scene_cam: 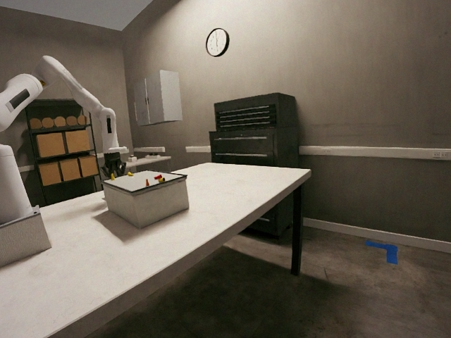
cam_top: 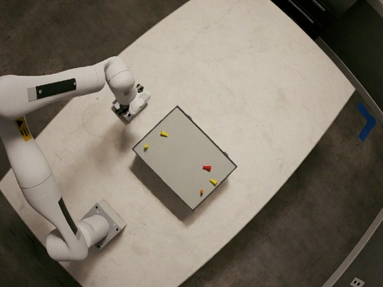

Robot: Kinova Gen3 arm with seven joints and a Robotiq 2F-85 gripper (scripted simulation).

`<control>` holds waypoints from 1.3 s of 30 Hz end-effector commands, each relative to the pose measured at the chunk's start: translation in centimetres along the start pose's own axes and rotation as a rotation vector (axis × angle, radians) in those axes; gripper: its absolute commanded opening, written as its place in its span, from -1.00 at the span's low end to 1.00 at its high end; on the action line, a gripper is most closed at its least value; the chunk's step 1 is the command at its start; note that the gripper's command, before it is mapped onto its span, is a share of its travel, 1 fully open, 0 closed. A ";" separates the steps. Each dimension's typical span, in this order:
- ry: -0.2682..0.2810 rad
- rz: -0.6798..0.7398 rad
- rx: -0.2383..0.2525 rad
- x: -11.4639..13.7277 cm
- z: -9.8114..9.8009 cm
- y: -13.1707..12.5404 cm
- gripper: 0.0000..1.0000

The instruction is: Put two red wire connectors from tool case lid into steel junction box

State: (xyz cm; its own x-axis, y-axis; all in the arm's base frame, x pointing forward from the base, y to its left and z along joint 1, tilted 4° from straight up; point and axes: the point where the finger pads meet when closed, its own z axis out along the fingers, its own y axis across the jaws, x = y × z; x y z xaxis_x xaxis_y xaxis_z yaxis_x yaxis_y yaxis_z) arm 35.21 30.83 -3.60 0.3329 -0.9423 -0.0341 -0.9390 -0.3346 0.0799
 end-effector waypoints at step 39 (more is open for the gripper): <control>-0.019 -0.009 0.024 -0.8 -13.7 -0.3 -0.27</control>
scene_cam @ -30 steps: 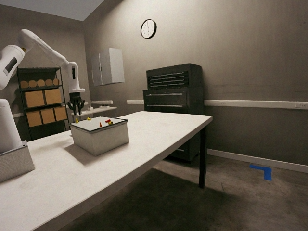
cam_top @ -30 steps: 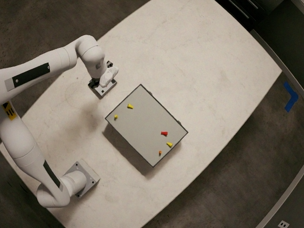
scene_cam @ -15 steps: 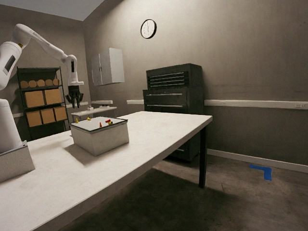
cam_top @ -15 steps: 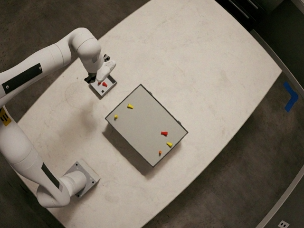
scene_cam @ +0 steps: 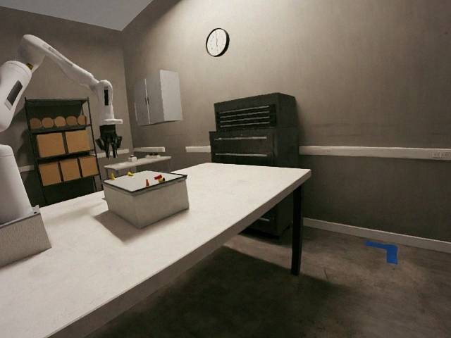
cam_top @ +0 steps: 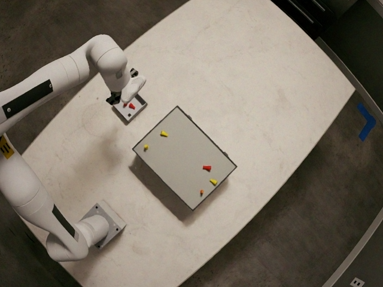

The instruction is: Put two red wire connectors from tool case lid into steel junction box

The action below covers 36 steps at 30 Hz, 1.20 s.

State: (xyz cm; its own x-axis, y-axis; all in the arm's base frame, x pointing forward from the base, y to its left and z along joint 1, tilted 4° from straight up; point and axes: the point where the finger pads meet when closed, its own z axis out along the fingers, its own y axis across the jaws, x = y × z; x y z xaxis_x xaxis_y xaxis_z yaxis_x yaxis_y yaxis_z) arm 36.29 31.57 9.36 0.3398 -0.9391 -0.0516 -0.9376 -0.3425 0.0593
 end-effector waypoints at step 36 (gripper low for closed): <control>-0.002 0.000 0.003 0.0 -3.0 -0.1 -0.27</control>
